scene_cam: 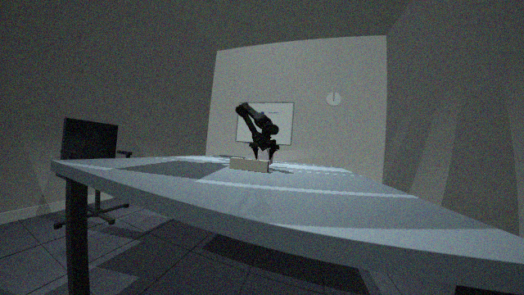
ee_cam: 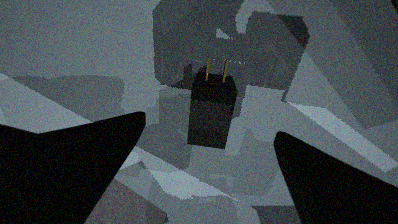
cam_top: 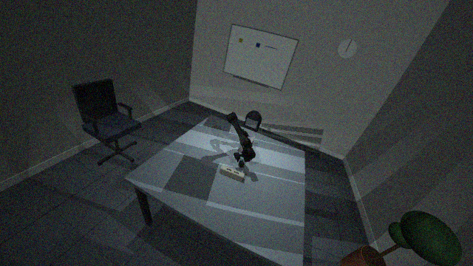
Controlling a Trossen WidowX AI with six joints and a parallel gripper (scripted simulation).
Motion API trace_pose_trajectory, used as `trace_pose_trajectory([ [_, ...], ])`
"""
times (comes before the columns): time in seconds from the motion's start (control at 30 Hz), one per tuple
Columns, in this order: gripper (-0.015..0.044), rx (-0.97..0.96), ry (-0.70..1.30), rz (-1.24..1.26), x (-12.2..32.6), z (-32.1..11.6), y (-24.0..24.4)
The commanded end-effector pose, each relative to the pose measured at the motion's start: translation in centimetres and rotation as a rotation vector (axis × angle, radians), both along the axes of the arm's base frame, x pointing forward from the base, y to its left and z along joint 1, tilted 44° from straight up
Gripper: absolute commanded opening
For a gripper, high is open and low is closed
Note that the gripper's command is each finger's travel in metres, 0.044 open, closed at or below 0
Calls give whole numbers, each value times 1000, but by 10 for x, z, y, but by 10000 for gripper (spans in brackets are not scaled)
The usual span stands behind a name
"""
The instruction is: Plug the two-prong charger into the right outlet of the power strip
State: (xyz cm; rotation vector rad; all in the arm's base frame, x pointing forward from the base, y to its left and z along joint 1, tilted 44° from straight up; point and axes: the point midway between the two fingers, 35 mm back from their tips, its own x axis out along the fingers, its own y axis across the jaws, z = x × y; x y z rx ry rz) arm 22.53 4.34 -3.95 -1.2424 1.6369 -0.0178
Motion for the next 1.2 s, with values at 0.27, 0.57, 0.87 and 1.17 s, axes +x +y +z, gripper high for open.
trace_pose_trajectory([
  [0.27, 440, -5, 6, 5, 2, -14, -13],
  [0.57, 440, -6, 6, 4, 3, -24, -23],
  [0.87, 335, -3, 1, -1, 4, -26, -26],
  [1.17, 138, -3, 1, -1, 4, -26, -26],
])
